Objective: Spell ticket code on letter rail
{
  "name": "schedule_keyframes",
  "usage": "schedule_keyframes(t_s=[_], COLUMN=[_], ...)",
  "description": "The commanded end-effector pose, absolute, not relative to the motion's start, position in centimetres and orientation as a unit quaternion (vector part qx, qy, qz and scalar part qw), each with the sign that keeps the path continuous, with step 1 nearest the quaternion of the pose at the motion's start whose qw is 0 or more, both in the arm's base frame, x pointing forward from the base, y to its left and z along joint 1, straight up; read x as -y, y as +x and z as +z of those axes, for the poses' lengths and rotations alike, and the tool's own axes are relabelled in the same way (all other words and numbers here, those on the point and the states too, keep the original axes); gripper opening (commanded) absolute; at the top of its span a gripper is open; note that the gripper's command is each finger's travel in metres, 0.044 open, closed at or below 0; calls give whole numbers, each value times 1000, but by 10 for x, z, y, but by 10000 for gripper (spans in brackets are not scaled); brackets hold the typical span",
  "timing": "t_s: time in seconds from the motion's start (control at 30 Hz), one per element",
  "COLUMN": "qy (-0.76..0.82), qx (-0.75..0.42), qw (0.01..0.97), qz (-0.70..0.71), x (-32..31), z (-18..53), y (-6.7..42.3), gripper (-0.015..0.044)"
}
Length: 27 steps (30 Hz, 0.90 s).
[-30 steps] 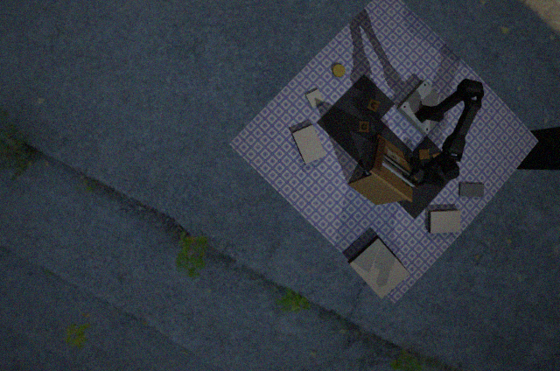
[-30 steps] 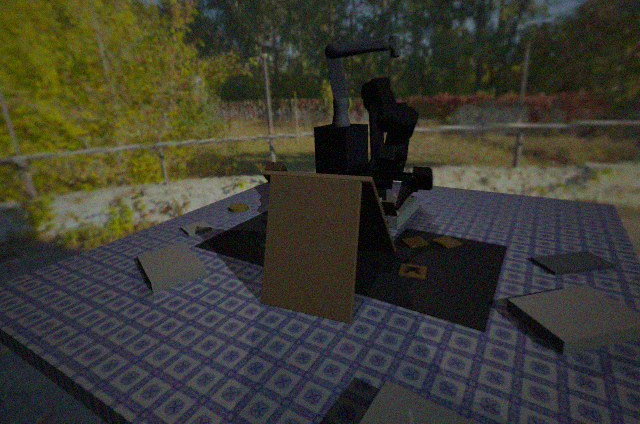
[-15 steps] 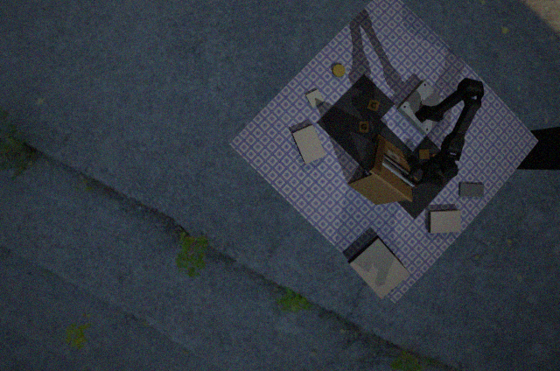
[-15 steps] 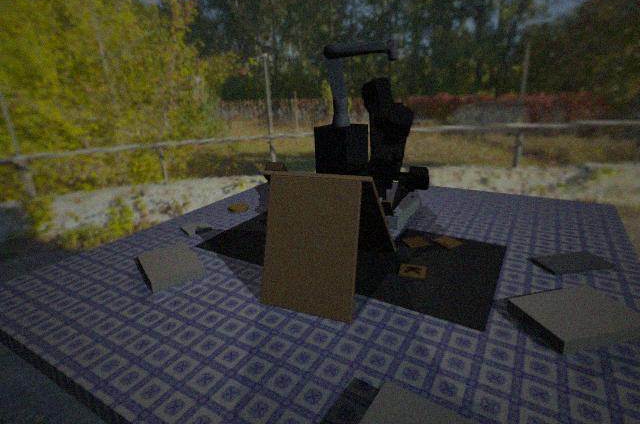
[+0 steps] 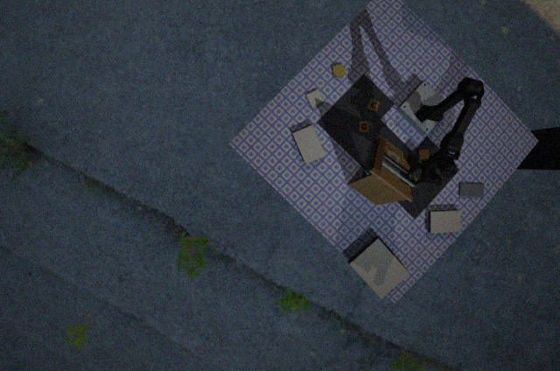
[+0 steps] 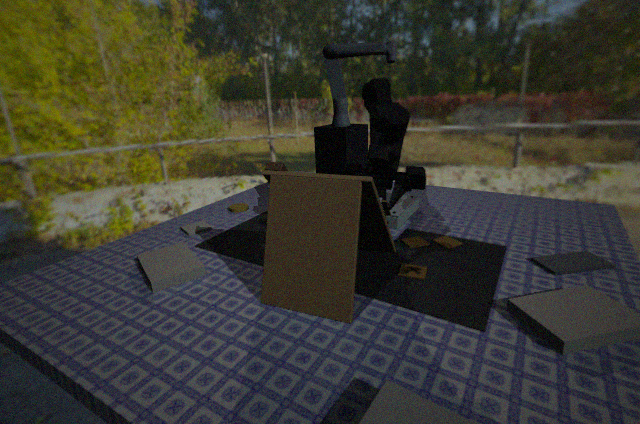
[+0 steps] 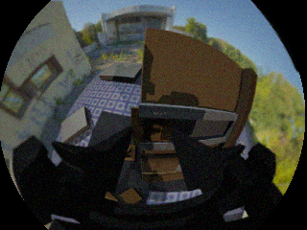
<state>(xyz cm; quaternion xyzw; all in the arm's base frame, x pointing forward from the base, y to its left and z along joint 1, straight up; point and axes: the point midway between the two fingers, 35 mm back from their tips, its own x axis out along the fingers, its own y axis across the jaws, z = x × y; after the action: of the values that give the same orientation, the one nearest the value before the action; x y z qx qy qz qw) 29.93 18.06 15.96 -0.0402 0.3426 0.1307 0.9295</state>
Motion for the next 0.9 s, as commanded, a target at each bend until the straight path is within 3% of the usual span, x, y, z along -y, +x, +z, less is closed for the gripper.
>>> schedule_keyframes(t_s=[0.0, 0.87], qy=[-41, -42], qx=[-344, -344], qw=[928, 928], qz=[133, 133], x=[-180, -165], z=[158, 158], y=[299, 303], gripper=[0, 0])
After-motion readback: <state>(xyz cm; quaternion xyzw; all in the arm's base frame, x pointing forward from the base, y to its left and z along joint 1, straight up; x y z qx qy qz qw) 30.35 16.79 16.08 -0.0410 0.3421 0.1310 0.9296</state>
